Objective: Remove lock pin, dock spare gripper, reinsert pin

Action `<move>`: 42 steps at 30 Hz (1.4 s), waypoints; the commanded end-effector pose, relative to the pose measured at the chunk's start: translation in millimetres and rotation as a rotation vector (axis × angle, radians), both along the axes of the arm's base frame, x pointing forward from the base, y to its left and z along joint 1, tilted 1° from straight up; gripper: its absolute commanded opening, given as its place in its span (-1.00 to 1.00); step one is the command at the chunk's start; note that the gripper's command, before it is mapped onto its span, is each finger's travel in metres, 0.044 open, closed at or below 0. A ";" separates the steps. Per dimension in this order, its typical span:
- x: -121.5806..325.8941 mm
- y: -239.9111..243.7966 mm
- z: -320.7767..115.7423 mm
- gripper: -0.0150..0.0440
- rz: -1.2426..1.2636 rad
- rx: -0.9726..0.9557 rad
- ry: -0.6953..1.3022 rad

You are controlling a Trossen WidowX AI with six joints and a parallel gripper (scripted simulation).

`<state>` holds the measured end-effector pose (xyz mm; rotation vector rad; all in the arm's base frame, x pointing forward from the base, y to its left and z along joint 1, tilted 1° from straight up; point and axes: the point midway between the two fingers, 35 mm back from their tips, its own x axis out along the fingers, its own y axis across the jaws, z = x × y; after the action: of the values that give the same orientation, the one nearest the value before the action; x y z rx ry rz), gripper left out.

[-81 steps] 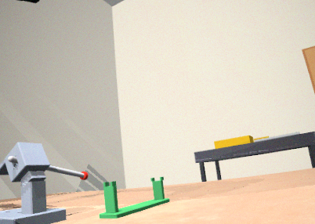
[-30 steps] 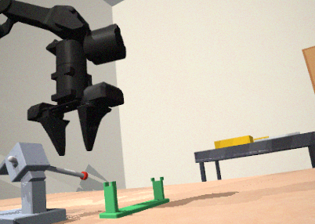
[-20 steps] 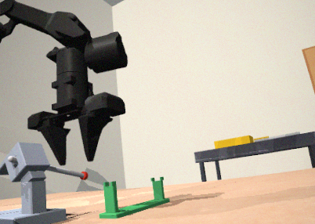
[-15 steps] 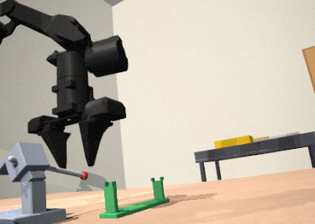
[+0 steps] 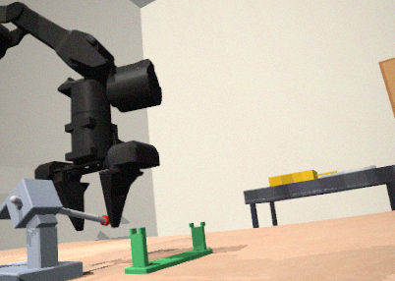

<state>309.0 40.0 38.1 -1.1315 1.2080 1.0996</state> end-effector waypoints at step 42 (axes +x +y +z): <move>1.8 5.0 2.3 -0.49 -0.043 0.199 -0.011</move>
<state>309.7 41.8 36.3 -0.9989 1.1252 1.1369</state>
